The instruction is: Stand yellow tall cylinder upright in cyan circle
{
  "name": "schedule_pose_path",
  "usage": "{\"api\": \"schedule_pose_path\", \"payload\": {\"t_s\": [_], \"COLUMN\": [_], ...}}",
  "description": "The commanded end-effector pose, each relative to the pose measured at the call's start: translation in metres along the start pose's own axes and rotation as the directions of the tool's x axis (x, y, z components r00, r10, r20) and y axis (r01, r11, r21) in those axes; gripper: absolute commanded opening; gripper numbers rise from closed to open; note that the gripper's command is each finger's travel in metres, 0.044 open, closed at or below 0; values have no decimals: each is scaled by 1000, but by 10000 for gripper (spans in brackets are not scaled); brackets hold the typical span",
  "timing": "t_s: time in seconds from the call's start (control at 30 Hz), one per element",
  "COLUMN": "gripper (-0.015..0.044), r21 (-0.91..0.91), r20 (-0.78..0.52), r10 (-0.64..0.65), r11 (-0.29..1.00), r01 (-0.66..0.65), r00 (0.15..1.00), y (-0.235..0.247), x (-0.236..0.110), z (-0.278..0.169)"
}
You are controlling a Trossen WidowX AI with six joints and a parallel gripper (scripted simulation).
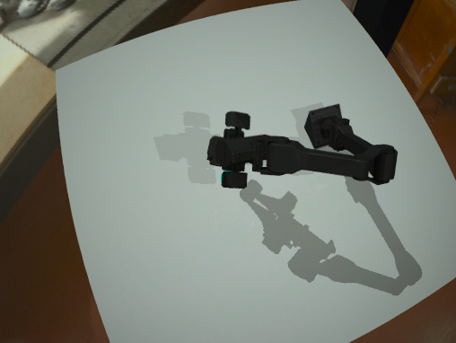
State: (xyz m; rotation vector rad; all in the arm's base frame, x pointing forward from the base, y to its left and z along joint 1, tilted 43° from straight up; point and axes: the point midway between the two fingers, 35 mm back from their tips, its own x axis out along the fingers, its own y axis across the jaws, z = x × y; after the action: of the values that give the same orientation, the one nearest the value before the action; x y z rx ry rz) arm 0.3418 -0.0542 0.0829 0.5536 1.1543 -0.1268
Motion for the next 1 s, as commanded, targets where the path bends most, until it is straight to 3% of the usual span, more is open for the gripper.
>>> {"api": "schedule_pose_path", "payload": {"t_s": [0.0, 0.97], "gripper": [105, 105], "r21": [10, 45], "r20": [33, 225], "r10": [-10, -31], "r11": [1000, 999], "r01": [9, 21], "r00": [999, 974], "y": [-1, 2], "x": [-1, -3], "z": [1, 1]}}
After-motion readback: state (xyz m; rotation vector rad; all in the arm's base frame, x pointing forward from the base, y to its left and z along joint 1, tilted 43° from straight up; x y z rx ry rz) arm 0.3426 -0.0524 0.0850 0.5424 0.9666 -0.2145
